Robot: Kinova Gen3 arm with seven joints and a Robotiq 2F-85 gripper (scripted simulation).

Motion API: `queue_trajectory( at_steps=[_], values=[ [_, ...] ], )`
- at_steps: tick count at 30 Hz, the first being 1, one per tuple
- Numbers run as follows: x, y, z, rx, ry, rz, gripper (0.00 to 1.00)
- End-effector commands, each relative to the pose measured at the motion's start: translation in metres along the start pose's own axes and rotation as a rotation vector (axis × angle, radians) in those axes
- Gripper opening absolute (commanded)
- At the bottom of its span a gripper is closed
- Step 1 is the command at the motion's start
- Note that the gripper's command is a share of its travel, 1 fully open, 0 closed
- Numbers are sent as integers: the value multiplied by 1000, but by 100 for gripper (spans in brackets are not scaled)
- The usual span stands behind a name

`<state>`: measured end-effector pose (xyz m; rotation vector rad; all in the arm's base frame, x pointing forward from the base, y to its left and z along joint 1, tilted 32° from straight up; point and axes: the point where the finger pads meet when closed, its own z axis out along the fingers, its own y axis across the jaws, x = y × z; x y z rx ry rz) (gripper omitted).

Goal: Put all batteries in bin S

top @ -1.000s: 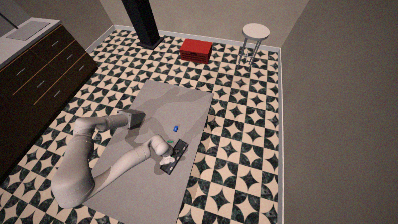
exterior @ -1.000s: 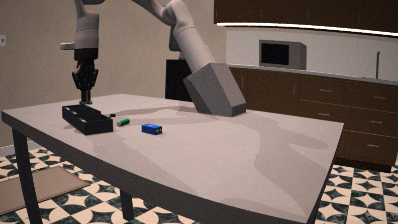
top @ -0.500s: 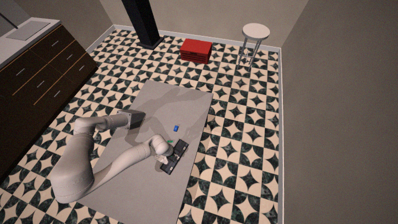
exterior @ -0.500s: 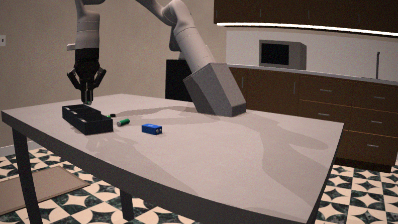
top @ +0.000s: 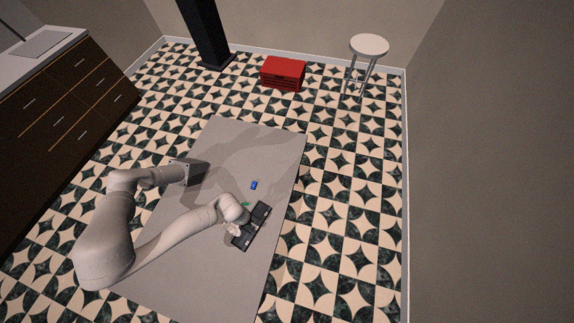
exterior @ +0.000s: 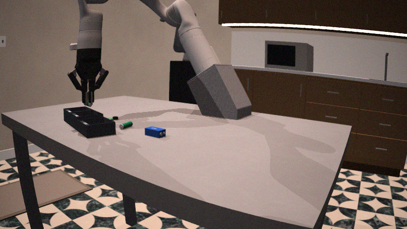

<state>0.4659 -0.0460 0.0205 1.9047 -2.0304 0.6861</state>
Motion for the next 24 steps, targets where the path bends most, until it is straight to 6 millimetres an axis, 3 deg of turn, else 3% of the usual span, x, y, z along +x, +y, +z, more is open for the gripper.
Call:
queue_trajectory(
  at_steps=[1,24],
  values=[
    [0,-1,-1,2,-1,0,5],
    [0,-1,35,2,-1,0,5]
  ],
)
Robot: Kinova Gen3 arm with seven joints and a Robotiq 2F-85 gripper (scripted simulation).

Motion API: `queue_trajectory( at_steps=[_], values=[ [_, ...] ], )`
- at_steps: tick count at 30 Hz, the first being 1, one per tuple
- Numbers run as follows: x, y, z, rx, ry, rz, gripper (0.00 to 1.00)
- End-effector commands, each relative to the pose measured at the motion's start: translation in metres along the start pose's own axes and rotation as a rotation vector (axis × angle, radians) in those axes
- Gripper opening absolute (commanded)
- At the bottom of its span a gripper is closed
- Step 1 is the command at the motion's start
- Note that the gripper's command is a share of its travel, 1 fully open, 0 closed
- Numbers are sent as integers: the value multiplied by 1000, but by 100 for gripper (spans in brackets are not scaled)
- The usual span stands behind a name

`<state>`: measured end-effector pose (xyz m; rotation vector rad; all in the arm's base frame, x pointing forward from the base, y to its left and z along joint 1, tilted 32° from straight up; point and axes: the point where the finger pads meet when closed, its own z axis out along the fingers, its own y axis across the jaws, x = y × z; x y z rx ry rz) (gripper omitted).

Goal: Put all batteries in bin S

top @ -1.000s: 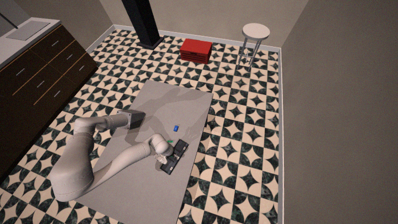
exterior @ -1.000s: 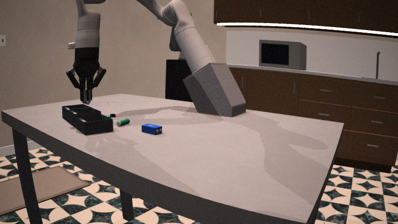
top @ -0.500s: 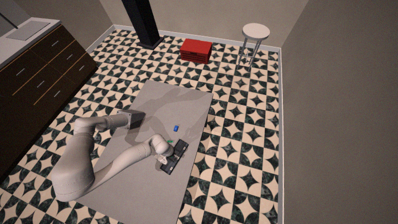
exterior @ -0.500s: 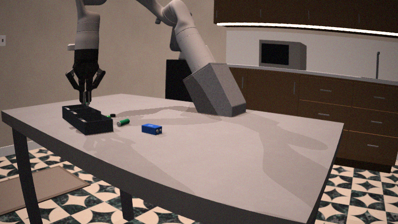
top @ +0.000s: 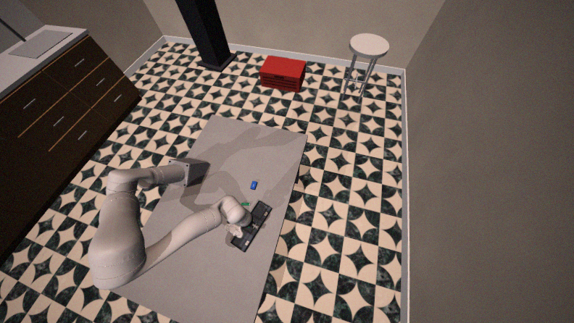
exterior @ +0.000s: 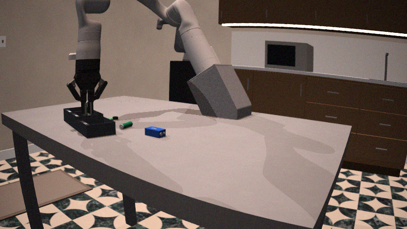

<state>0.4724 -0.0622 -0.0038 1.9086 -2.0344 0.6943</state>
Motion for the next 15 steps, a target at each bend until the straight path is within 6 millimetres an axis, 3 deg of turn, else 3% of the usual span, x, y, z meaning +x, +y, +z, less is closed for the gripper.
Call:
queue_trajectory(
  at_steps=[1,15],
  values=[
    [-1,2,7,-6,1,-2,5],
    [0,3,14,-6,1,-2,5]
  ],
)
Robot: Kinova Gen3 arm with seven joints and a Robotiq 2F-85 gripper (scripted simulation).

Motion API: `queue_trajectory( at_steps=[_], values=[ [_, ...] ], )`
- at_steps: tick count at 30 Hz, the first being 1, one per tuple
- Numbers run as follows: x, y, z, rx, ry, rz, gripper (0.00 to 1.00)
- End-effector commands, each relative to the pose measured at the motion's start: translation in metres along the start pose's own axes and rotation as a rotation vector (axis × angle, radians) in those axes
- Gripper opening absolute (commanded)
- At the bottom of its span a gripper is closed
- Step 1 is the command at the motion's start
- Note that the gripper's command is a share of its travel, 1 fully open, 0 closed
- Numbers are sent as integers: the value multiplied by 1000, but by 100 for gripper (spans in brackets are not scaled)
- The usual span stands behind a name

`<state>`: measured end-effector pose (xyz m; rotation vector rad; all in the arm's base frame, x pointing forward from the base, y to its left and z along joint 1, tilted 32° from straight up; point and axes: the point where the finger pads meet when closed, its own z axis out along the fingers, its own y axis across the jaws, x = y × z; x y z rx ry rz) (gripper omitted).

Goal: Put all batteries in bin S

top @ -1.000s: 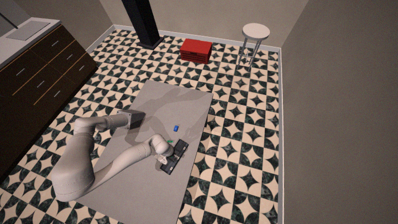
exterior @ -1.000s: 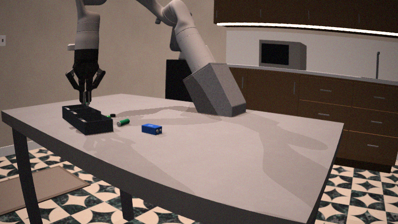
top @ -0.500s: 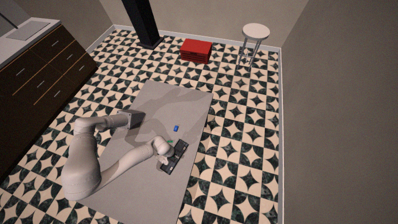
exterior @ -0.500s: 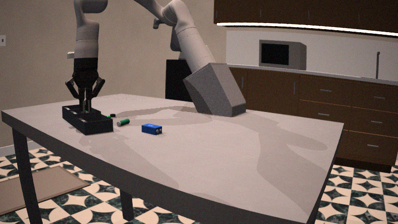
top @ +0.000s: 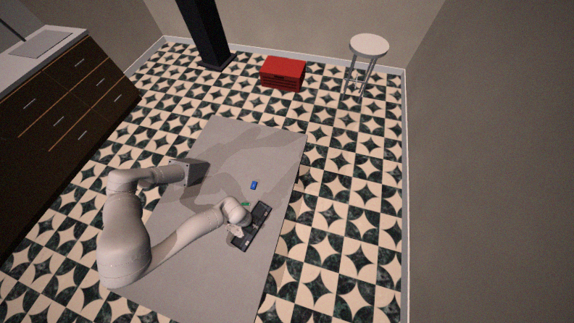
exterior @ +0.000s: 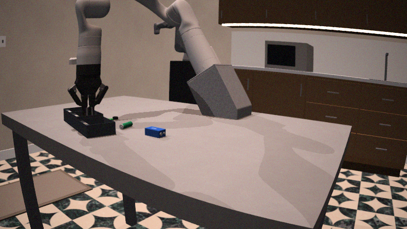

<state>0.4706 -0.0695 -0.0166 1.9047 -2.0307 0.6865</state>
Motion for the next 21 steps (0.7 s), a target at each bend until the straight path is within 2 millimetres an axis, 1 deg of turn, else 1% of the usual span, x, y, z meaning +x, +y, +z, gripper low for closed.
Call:
queue_trajectory(
  at_steps=[1,3,4,21],
  values=[
    [0,-1,-1,1,-1,0,5],
    [0,-1,-1,1,-1,0,5],
    [0,-1,-1,1,-1,0,24],
    [0,-1,-1,2,-1,0,24]
  ],
)
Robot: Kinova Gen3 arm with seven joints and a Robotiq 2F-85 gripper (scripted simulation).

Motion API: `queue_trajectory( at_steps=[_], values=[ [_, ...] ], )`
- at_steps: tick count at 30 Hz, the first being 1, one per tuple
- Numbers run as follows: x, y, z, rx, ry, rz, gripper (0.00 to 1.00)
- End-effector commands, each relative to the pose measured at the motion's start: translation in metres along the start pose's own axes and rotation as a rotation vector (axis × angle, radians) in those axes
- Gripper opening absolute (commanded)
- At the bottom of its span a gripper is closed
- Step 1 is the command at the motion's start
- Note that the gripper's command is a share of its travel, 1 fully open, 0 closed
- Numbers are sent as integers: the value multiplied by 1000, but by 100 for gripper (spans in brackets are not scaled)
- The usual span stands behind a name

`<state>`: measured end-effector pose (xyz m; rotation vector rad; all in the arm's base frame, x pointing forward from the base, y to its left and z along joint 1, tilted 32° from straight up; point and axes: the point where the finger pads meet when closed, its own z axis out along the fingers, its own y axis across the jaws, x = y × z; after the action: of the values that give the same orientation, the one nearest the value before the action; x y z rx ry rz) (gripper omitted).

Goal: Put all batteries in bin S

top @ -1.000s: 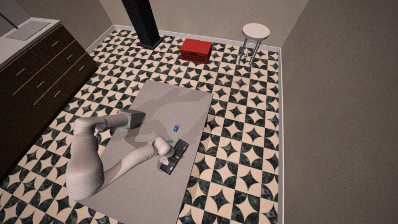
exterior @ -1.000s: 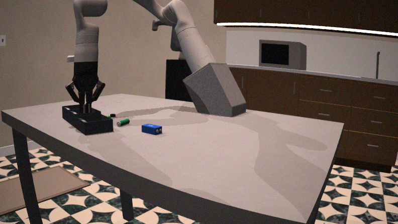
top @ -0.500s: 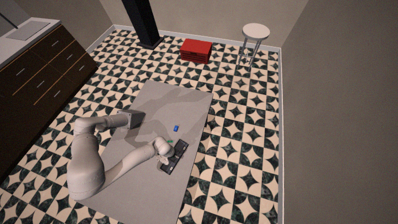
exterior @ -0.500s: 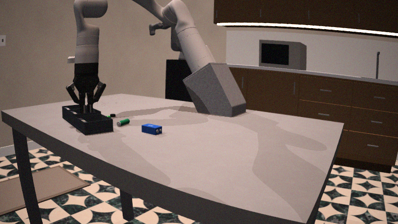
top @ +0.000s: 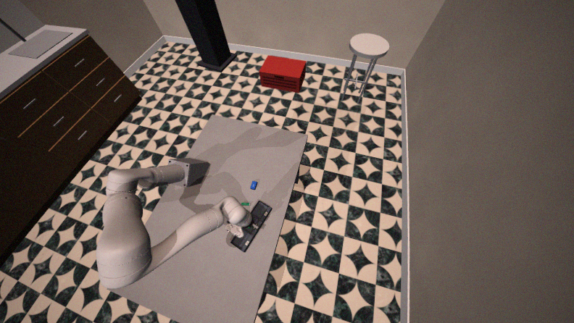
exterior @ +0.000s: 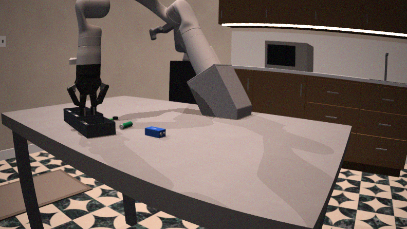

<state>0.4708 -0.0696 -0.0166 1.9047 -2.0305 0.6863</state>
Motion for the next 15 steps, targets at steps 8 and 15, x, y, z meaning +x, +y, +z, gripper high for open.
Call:
queue_trajectory(
  at_steps=[8,15],
  values=[
    [0,-1,-9,2,-1,0,24],
    [0,-1,-18,2,-1,0,24]
  ],
)
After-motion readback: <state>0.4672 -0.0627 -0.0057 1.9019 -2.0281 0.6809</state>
